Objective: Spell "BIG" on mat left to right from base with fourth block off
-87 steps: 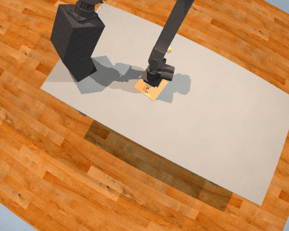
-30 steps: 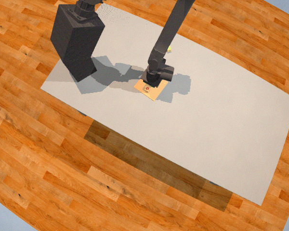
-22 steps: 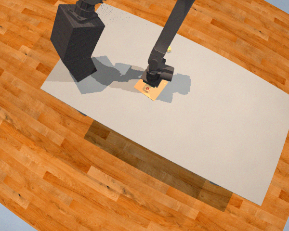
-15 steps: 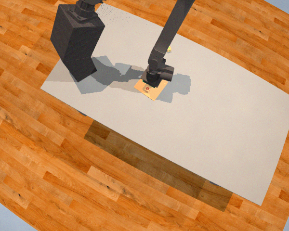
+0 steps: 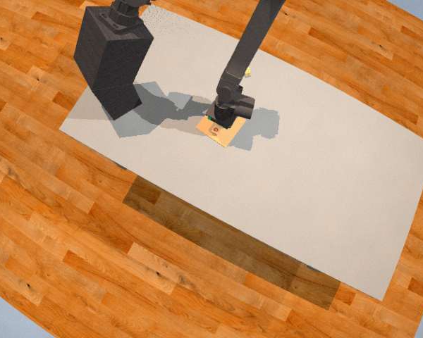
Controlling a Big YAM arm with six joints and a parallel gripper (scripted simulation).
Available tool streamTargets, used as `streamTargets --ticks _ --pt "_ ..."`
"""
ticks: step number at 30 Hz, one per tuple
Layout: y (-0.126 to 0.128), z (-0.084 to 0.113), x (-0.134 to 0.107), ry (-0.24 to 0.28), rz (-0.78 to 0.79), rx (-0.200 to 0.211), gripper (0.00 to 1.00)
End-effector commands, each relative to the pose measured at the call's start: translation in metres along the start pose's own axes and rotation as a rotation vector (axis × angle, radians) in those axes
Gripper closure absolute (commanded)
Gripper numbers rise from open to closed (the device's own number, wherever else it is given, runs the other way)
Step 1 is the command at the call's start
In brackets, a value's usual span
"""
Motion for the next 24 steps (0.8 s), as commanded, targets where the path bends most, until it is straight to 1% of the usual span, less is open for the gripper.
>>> streamTargets --ticks 1,17,20,23,24 --pt "0.001 -0.004 0.001 -0.002 -0.001 0.000 0.58" --pt "0.001 -0.003 0.001 -0.002 -0.001 -0.001 0.58" --pt "-0.001 0.002 0.001 -0.001 0.000 -0.005 0.58" --pt "-0.005 0.010 0.001 0.001 0.001 -0.014 0.58" --pt "-0.002 0.012 -0.001 0.003 -0.003 -0.009 0.58"
Point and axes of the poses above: the point where the finger pads meet when closed, its own z axis back along the fingers, its own y axis across the jaws, x = y × z, the point moved 8 cm from there along z, back along the fingers, and after that the axes turned 13 degrees about z, right-handed, at the moved point
